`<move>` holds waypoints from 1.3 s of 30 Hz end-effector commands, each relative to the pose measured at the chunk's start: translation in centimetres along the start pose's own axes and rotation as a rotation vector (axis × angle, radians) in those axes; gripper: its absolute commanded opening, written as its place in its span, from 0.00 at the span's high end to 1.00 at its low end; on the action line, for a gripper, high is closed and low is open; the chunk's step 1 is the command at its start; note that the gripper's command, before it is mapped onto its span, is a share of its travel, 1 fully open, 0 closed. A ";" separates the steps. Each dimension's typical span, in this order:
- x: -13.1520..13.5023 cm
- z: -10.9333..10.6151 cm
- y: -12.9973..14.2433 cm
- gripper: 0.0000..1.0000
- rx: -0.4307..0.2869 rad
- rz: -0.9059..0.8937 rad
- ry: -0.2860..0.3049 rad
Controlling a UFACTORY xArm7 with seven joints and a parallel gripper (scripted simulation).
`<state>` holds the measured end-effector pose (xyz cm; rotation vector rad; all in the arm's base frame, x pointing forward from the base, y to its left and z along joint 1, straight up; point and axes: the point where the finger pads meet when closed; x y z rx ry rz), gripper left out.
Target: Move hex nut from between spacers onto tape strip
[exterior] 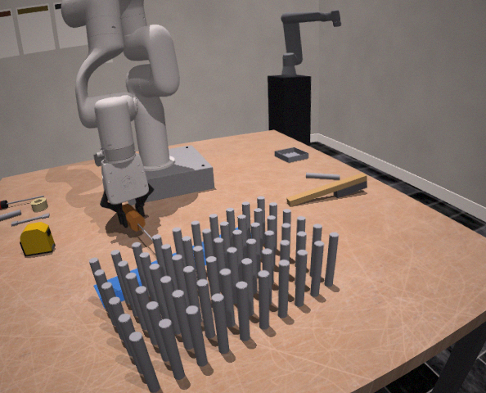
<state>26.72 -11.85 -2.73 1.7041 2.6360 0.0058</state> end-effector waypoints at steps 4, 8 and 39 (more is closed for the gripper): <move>-1.4 0.0 -0.2 1.00 -0.002 0.000 -0.001; -1.8 0.0 -0.3 1.00 -0.002 0.000 -0.001; -2.7 0.1 -0.5 1.00 -0.002 0.000 -0.001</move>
Point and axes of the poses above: the point where the finger pads meet when closed, its own z axis out along the fingers, its own x axis across the jaws, y = z × x, and after that the axes turned 12 degrees about -z, right-handed
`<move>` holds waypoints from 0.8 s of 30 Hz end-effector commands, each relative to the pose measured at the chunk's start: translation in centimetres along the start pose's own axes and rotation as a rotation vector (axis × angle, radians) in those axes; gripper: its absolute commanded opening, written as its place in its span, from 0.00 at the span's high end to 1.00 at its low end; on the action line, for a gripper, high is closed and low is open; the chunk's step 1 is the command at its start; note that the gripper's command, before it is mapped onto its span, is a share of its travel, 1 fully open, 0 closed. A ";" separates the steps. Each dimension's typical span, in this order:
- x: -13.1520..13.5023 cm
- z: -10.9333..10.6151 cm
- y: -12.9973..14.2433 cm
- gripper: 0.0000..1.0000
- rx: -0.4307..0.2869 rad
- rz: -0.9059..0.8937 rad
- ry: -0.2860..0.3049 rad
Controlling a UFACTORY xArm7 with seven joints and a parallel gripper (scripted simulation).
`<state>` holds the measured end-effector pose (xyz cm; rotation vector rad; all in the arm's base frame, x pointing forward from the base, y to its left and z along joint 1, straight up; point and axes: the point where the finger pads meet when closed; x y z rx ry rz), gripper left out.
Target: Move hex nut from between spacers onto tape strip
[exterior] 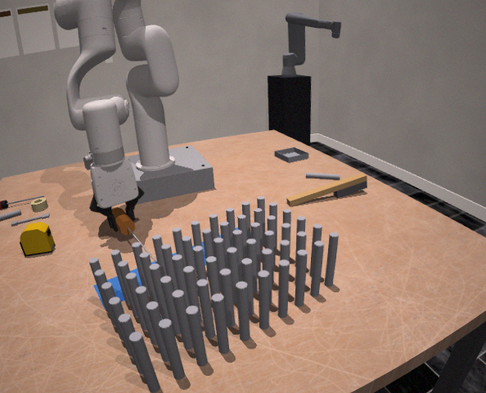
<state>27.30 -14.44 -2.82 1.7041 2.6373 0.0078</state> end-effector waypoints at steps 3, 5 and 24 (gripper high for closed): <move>-0.1 0.2 0.1 1.00 -0.001 0.000 -0.003; -0.1 0.4 0.1 1.00 -0.001 0.000 -0.003; -0.1 1.5 0.1 1.00 -0.001 0.000 -0.003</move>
Point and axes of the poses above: the point where the finger pads meet when closed, its own z axis out along the fingers, its own x axis across the jaws, y = z × x, and after that the axes turned 12 degrees about -z, right-handed
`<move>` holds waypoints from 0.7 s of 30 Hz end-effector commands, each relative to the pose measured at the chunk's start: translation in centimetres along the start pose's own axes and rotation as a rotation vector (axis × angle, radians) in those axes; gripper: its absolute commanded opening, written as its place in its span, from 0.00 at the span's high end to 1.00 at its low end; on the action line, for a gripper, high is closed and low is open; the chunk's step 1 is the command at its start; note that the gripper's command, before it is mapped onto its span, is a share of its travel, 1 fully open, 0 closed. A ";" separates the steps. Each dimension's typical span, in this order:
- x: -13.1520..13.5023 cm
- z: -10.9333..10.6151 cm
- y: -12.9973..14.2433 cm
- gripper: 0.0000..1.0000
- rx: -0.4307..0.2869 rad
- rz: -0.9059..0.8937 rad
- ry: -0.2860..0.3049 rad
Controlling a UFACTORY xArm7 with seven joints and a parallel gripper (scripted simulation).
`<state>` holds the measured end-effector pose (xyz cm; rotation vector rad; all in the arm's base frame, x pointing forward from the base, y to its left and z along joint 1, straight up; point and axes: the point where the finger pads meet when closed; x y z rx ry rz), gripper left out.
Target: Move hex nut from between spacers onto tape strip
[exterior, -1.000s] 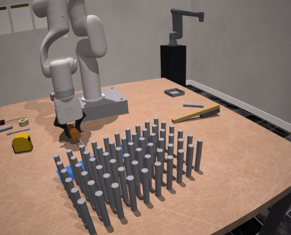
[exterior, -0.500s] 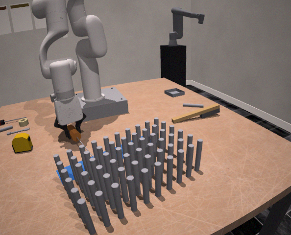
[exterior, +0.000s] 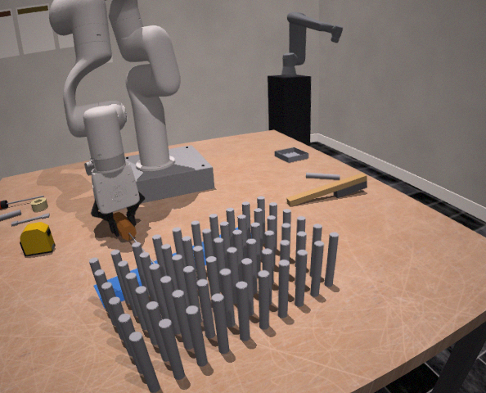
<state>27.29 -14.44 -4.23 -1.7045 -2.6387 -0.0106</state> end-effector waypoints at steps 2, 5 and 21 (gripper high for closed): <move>-0.1 0.1 0.1 1.00 -0.001 0.000 -0.005; -0.1 0.1 0.1 1.00 -0.001 0.000 -0.005; -0.1 0.1 0.1 0.35 -0.001 0.000 -0.005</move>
Point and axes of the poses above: the point where the finger pads meet when closed, its own z axis out along the fingers, its own x axis across the jaws, y = z × x, and after that the axes turned 12 degrees about -z, right-handed
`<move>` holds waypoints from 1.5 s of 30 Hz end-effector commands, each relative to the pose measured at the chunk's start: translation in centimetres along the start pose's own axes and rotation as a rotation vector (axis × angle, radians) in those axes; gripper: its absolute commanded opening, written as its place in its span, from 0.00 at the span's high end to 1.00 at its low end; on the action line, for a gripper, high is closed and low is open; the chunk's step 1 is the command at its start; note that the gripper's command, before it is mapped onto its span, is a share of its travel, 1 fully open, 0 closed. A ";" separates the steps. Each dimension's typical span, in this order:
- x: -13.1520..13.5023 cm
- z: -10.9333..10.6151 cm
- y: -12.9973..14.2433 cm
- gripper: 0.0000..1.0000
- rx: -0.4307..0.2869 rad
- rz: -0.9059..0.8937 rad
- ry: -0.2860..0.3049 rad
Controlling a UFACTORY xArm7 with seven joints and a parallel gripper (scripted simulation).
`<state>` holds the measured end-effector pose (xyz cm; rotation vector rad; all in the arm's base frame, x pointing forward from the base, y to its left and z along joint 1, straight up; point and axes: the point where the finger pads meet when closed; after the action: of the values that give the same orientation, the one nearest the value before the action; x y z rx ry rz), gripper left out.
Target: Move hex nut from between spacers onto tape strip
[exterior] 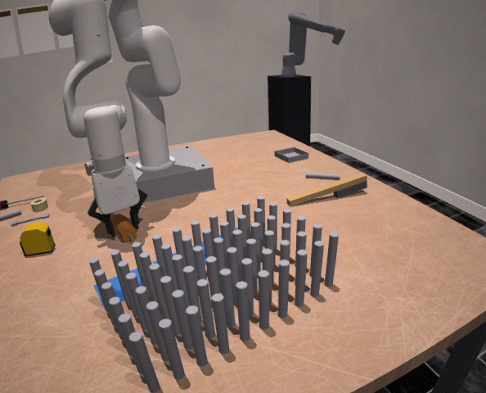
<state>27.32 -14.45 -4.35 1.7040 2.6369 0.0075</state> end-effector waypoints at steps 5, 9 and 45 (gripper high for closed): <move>-0.1 -0.1 0.1 0.35 -0.001 0.000 -0.002; -0.1 -0.1 0.1 0.35 -0.001 0.000 -0.002; -0.1 -2.3 0.1 0.35 -0.001 0.000 -0.002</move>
<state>27.28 -14.44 -3.39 1.7027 2.6338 -0.0001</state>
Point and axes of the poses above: the point where the finger pads meet when closed, its own z axis out along the fingers, its own x axis across the jaws, y = z × x, and after that the axes turned 12 degrees about -z, right-handed
